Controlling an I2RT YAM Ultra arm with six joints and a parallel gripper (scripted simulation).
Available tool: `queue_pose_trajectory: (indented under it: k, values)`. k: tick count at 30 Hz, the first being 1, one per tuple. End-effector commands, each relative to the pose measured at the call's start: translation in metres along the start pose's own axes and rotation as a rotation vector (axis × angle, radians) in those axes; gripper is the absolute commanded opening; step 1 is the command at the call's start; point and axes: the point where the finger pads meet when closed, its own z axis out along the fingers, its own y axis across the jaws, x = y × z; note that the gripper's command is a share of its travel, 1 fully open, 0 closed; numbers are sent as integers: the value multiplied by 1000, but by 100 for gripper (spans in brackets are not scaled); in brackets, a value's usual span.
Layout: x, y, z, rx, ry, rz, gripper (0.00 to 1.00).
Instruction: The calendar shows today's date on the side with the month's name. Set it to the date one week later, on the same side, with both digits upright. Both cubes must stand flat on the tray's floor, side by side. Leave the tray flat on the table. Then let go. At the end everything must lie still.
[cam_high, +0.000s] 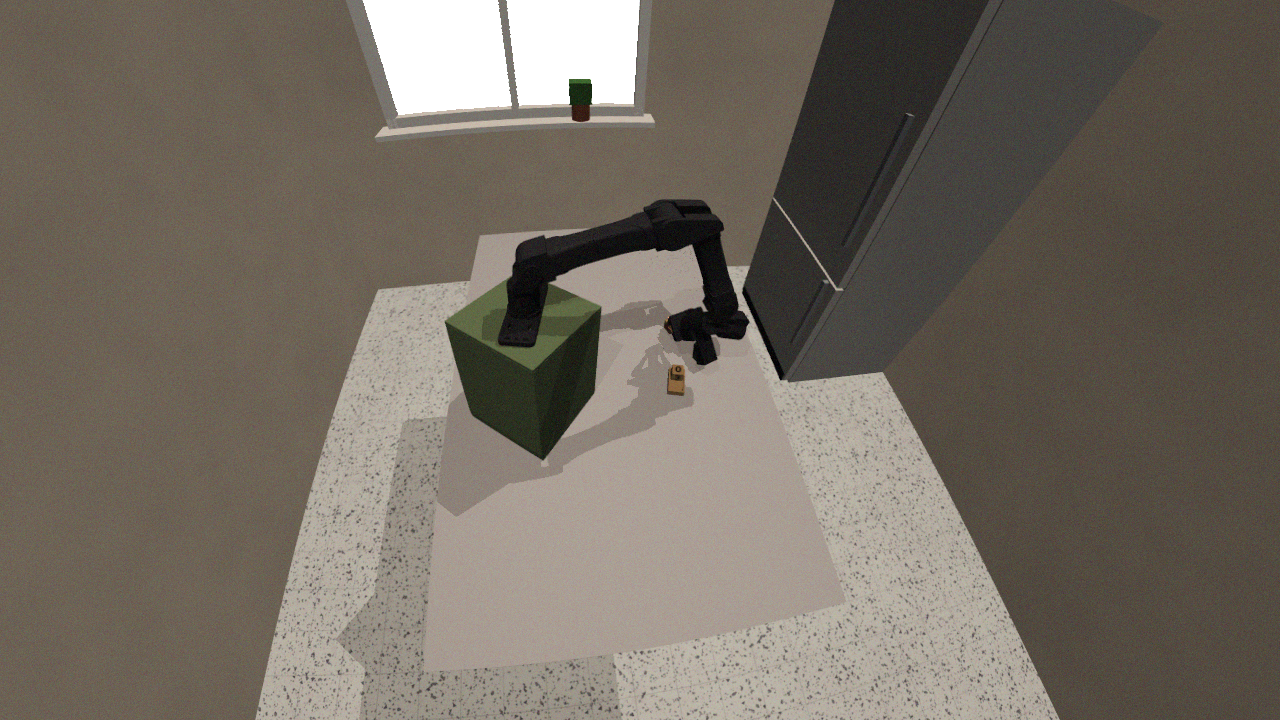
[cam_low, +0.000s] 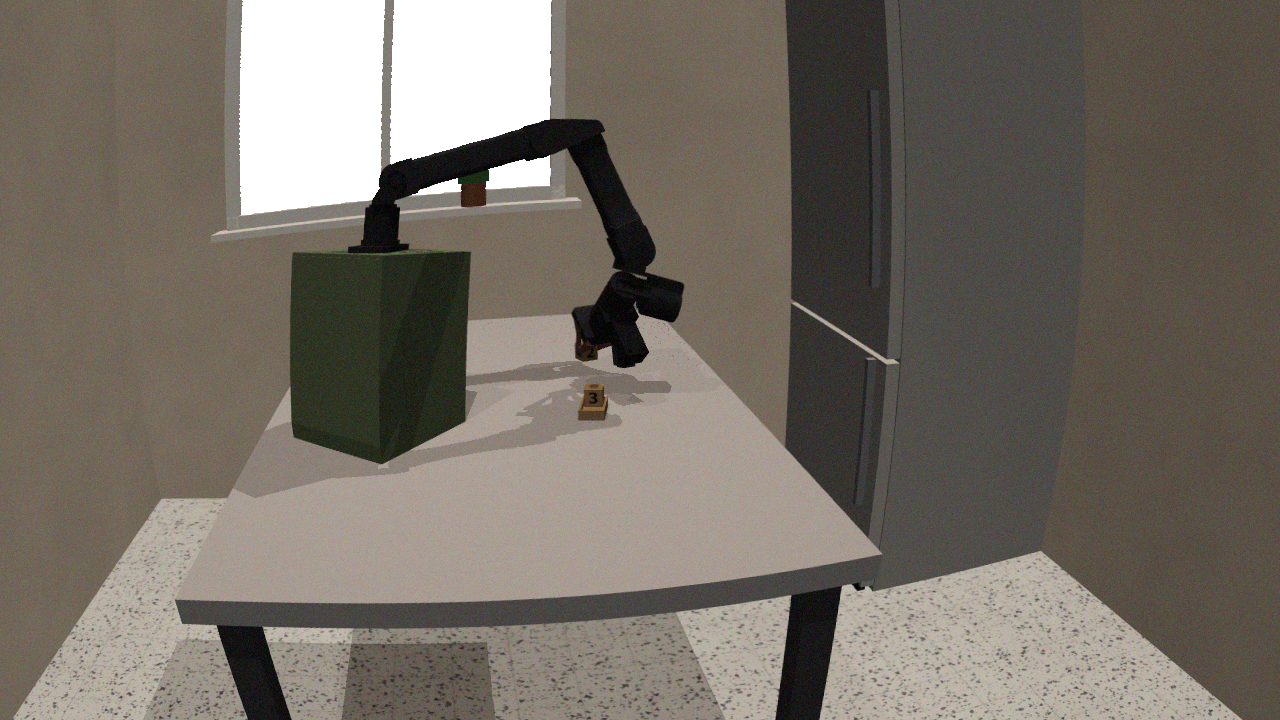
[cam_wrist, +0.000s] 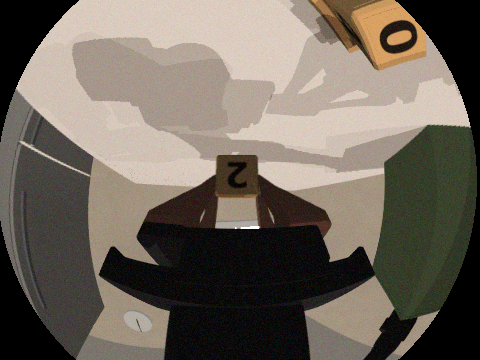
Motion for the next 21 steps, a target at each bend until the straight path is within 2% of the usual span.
queue_pose_trajectory:
  k: [1, 21]
  values:
    - [2, 6, -2, -15, 4, -12, 27]
    - [-20, 7, 20, -15, 5, -12, 27]
